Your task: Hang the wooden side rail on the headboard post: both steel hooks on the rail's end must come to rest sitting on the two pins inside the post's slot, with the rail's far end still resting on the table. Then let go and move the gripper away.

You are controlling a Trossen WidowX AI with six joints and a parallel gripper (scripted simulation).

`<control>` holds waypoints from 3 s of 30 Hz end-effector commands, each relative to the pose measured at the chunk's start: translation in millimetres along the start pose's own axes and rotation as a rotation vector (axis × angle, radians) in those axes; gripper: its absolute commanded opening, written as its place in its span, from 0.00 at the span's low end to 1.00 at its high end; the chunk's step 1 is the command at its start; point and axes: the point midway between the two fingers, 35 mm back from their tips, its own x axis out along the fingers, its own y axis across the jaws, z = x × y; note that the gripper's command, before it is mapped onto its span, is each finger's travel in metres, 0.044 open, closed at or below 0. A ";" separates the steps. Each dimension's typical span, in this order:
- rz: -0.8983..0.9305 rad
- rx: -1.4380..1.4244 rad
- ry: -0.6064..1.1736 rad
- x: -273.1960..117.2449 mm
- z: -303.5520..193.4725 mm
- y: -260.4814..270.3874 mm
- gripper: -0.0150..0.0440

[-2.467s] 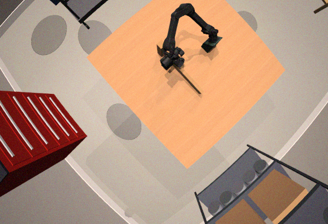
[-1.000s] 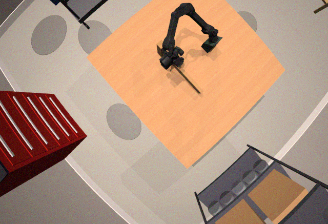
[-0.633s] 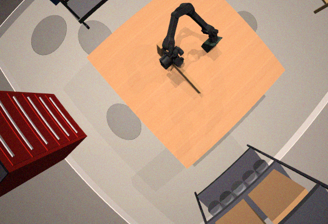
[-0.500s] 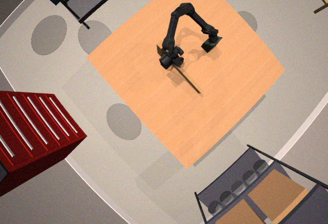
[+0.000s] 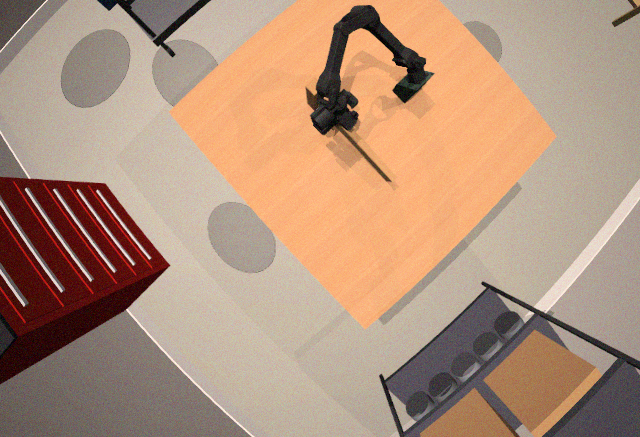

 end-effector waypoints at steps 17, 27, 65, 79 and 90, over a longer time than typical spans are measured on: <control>-0.005 -0.004 0.002 -1.5 -2.9 -0.6 0.25; -0.005 -0.004 0.002 -1.6 -4.0 -0.9 0.25; -0.005 -0.004 0.002 -1.7 -8.2 0.1 0.25; -0.005 -0.004 0.002 -1.5 -9.8 -0.8 0.25; -0.005 -0.004 0.002 -1.4 -11.0 0.2 0.25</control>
